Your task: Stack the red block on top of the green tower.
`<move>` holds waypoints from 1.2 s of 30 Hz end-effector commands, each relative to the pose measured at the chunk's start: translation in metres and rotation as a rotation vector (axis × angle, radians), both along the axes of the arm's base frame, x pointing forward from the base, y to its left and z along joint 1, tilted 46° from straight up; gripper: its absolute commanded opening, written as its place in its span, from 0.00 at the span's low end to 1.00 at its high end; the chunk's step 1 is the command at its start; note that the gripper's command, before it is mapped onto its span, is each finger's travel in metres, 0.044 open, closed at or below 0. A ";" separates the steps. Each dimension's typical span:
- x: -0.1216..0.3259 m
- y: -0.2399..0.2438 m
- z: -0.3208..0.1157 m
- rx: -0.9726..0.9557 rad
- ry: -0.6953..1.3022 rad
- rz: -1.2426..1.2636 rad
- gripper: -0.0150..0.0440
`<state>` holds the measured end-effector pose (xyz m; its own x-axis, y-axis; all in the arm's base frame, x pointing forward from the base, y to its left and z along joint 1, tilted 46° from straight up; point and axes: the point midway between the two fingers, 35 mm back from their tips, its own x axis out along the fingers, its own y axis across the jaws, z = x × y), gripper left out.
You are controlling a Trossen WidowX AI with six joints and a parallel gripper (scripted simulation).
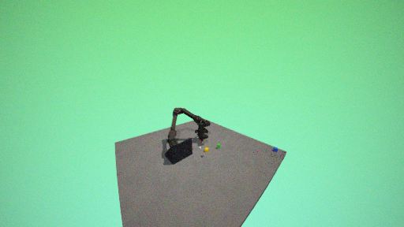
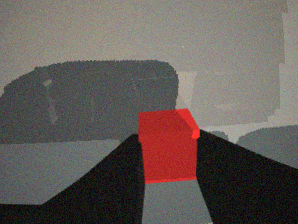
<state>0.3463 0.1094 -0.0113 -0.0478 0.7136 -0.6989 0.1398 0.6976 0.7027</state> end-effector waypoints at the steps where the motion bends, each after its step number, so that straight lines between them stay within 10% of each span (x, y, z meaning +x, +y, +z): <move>1: 0.001 -0.004 0.004 0.002 0.002 -0.003 0.25; 36: 0.005 -0.085 0.081 -0.003 0.002 -0.003 0.25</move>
